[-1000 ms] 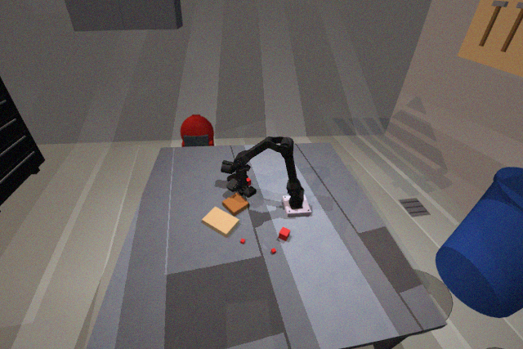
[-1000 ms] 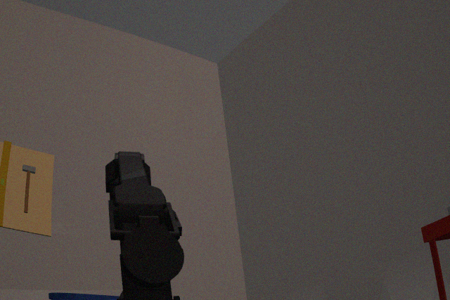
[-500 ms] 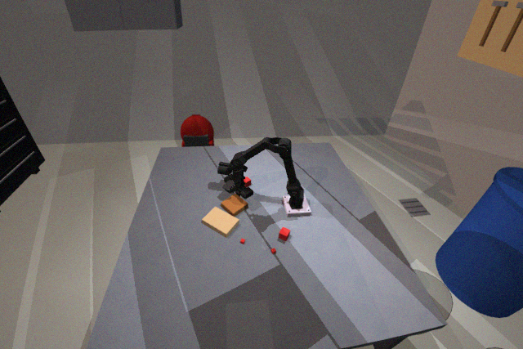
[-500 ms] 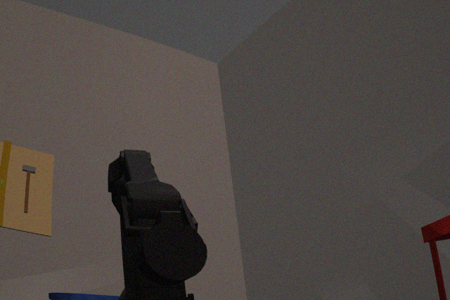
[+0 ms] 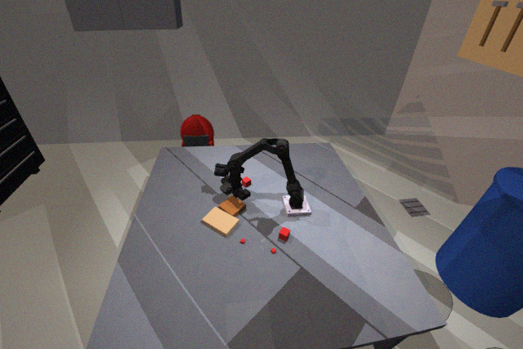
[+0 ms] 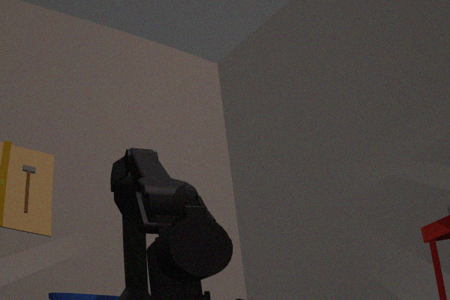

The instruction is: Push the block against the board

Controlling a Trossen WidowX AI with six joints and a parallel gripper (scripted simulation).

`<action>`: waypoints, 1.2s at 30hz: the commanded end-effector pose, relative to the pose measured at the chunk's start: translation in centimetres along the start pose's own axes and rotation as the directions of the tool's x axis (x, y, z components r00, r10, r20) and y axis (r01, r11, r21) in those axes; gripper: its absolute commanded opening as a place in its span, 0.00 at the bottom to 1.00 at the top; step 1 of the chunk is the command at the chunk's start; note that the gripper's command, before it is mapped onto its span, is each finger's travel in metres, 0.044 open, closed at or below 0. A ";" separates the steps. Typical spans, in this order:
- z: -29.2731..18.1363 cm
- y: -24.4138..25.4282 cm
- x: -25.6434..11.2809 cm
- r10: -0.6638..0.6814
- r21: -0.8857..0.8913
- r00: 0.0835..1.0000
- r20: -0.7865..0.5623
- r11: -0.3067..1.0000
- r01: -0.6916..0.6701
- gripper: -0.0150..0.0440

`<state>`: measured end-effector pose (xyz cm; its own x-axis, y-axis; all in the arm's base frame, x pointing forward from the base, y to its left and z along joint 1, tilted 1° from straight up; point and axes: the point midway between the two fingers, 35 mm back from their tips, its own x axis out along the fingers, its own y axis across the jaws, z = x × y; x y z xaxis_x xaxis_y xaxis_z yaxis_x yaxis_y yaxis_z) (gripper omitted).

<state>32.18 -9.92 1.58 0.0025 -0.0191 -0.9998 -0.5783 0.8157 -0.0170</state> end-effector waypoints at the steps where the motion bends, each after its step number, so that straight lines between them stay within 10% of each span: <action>1: 0.7 0.0 0.1 0.003 0.002 1.000 0.004 1.000 -0.003 0.25; 36: 0.4 0.0 0.1 0.003 0.002 1.000 0.004 1.000 -0.003 0.25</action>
<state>32.88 -9.53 1.50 0.0032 -0.0165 -0.9999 -0.5720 0.8201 -0.0154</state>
